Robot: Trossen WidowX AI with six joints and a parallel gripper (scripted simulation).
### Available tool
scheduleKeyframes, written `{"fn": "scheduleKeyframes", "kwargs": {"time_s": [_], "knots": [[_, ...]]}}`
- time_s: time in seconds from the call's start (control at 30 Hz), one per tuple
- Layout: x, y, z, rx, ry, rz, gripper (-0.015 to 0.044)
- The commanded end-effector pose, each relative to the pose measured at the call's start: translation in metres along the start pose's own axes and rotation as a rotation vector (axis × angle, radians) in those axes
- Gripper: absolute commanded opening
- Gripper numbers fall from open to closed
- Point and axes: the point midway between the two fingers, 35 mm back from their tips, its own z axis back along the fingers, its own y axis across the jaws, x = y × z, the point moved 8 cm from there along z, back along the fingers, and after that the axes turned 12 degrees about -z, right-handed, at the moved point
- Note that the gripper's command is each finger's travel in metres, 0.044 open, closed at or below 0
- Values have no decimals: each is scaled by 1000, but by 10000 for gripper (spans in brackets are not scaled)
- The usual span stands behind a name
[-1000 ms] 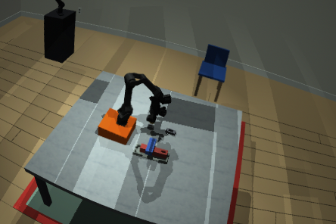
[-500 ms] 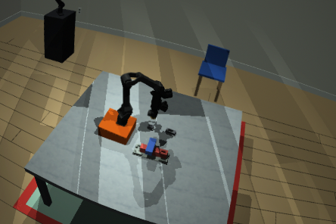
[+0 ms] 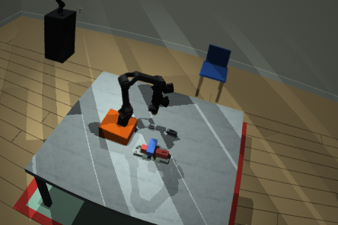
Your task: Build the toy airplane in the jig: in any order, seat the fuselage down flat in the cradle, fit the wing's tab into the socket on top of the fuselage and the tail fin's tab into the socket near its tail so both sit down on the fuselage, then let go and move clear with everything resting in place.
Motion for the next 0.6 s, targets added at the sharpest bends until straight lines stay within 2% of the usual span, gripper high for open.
{"fn": "scheduleKeyframes", "kwargs": {"time_s": [0.0,0.57], "knots": [[-1,-1,7,3,-1,-4,0],[34,-13,3,6,-9,-48,0]]}}
